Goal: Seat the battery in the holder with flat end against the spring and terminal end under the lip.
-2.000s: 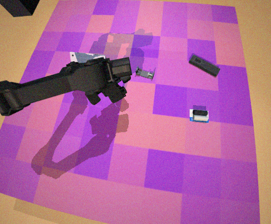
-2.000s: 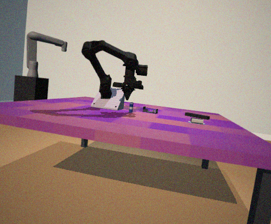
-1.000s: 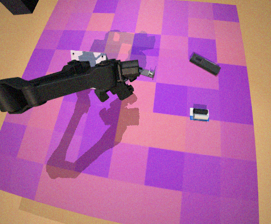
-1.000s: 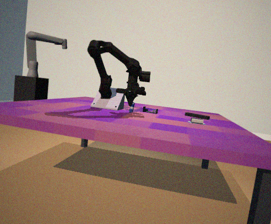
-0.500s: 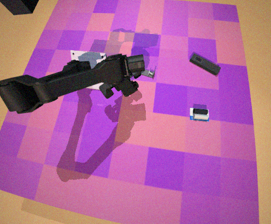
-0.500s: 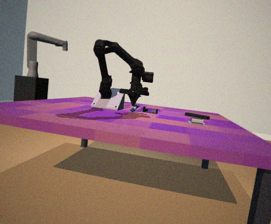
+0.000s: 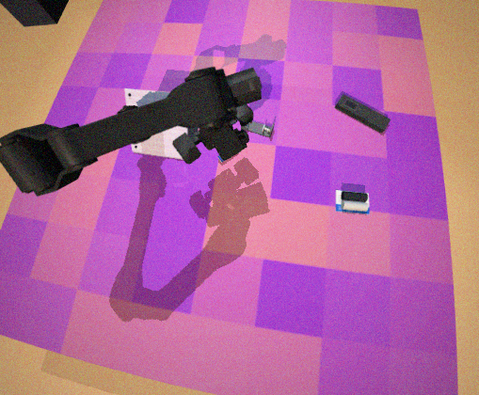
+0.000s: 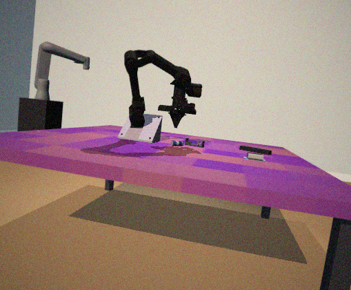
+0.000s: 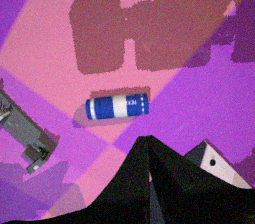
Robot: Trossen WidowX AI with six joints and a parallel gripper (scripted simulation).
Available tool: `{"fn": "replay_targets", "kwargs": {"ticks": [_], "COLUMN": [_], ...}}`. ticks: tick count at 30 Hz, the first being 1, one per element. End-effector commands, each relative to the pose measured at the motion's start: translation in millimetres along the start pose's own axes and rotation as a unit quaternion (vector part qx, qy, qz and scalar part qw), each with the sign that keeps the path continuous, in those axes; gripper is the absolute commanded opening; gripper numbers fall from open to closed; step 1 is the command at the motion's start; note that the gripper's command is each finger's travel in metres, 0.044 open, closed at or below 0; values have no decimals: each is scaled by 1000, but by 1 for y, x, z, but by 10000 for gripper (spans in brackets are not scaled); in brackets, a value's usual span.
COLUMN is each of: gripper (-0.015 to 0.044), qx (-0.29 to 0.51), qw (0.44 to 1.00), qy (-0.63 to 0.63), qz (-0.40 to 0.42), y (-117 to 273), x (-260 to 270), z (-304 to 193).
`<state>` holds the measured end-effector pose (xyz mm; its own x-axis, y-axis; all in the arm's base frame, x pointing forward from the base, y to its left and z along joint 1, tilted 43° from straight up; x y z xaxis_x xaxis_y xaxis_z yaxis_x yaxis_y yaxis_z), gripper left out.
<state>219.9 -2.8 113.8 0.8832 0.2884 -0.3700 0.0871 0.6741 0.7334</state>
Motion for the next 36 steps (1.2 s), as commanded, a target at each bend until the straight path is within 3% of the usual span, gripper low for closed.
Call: {"fn": "replay_targets", "kwargs": {"ticks": [1,14,20,23,28,33,36], "gripper": [0,0,157,236,237,237,237], "qx": [1,-1,-1,0,-1,-1,-1], "qw": [1000,1000,981,947,855,727,707], "qy": [-2,0,194,321,519,687,707], "qz": [1,0,1,1,1,0,0], "y": [28,30,15,4,-14,-31,-33], "x": [0,0,6,10,15,18,18], "z": [-2,-2,-3,-3,-5,-6,-6]}}
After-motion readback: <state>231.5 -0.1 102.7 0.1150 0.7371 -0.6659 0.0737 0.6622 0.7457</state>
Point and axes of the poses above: the point midway between the two fingers, 35 mm back from their tips, its own y axis back along the fingers, its own x axis across the jaws, z = x × y, the point moved 6 cm from there along y, back along the fingers, and after that the axes turned 13 degrees about -y, right-handed, at the moved point
